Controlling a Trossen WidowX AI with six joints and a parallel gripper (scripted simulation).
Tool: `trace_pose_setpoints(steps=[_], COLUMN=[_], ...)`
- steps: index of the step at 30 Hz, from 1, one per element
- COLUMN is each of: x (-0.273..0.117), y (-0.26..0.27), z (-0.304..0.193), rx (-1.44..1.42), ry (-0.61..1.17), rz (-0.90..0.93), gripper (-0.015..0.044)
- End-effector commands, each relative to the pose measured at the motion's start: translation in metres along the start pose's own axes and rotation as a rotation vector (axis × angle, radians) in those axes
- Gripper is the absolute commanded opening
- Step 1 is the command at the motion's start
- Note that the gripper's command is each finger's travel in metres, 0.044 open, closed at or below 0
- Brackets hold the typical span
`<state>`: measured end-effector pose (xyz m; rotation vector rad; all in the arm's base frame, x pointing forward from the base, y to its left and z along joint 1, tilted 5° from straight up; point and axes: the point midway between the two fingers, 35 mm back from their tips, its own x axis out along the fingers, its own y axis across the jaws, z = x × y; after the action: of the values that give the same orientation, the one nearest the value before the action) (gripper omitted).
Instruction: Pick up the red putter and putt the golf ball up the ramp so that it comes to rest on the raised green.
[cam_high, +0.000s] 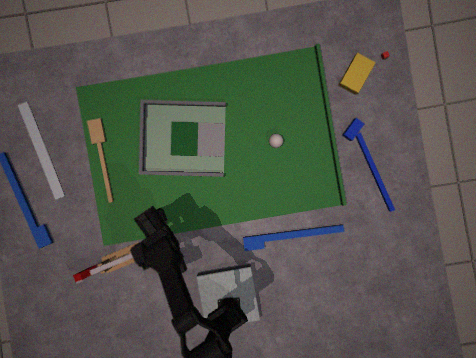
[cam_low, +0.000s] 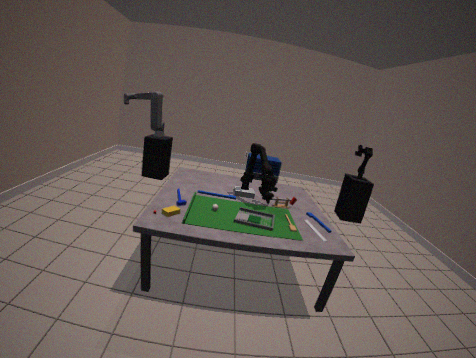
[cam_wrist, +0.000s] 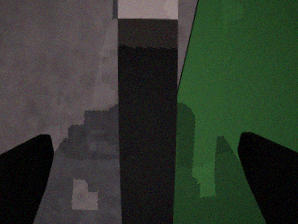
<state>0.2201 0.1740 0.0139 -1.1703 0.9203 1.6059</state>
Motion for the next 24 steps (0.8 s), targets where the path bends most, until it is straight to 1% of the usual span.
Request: trace_pose_setpoints(steps=[1,11,18,24], x=[0.0,0.0,0.0,-0.013], y=[0.0,0.0,0.0,-0.003], z=[0.0,0.0,0.0,0.004], rx=[0.0,0.0,0.0,0.0], ry=[0.0,0.0,0.0,0.0], rz=[0.0,0.0,0.0,0.0], gripper=[0.0309,0.0046,0.0,0.0])
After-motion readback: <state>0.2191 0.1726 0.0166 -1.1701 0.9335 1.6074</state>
